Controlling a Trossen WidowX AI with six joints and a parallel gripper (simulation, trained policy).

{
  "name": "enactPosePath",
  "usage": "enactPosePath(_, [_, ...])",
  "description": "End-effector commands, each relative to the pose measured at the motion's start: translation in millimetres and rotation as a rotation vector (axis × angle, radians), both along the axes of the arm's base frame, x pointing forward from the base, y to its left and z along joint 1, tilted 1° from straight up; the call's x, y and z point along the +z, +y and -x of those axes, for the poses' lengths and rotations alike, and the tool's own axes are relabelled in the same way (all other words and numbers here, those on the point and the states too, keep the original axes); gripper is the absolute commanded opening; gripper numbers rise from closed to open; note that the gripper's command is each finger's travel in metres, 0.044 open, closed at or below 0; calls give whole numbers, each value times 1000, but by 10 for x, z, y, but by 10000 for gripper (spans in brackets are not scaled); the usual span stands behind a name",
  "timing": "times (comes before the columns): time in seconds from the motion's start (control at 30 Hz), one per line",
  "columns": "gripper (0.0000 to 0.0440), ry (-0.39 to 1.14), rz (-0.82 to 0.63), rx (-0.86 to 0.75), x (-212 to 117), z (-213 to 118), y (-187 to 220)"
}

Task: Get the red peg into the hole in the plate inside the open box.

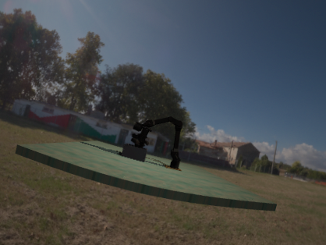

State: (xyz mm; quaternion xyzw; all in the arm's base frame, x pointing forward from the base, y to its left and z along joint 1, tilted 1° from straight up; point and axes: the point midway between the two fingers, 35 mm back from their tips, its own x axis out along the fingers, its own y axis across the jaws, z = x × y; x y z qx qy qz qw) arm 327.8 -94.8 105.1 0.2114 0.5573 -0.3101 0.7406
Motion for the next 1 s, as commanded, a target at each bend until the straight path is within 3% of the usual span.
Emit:
enactPosePath(0.0, [196,-6,-1,23,117,-80,-44])
enactPosePath(0.47, [262,-13,-51,19,485,-462,-70])
enactPosePath(0.97, [274,72,-126,-42,810,-724,20])
